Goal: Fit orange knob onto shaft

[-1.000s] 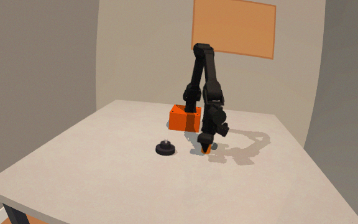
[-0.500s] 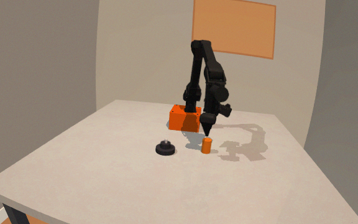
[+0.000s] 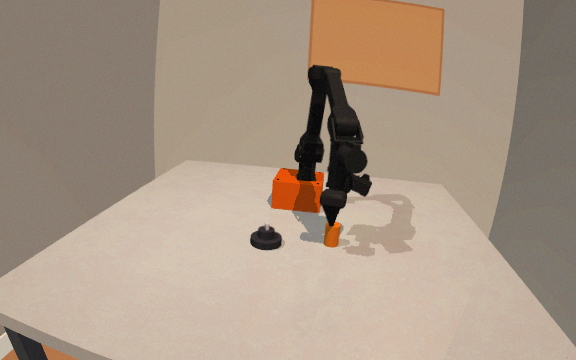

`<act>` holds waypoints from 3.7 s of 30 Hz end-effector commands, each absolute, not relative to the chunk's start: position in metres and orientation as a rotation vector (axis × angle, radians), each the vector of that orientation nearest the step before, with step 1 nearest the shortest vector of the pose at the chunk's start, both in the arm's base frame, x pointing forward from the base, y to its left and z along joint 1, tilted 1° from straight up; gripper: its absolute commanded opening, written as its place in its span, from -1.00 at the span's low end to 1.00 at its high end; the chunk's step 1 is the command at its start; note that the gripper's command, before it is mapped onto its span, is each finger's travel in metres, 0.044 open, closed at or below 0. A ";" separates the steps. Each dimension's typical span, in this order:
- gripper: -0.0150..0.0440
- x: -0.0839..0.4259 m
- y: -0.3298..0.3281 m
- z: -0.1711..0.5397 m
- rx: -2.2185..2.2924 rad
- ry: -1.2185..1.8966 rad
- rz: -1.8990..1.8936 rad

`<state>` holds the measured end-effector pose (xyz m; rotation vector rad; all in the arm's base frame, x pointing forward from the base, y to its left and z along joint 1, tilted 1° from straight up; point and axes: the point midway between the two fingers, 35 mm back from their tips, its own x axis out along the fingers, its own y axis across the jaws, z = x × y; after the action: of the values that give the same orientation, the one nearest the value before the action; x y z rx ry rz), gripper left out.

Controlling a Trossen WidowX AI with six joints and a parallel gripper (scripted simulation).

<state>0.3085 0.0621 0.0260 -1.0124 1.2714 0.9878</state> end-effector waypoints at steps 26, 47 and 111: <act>1.00 0.309 0.063 -0.021 -1.011 1.275 0.996; 0.38 0.308 0.063 -0.041 -1.011 1.276 0.996; -0.49 0.313 0.051 0.097 -1.013 1.275 0.994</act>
<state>0.3104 0.0571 0.0968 -1.0141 1.2787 0.9965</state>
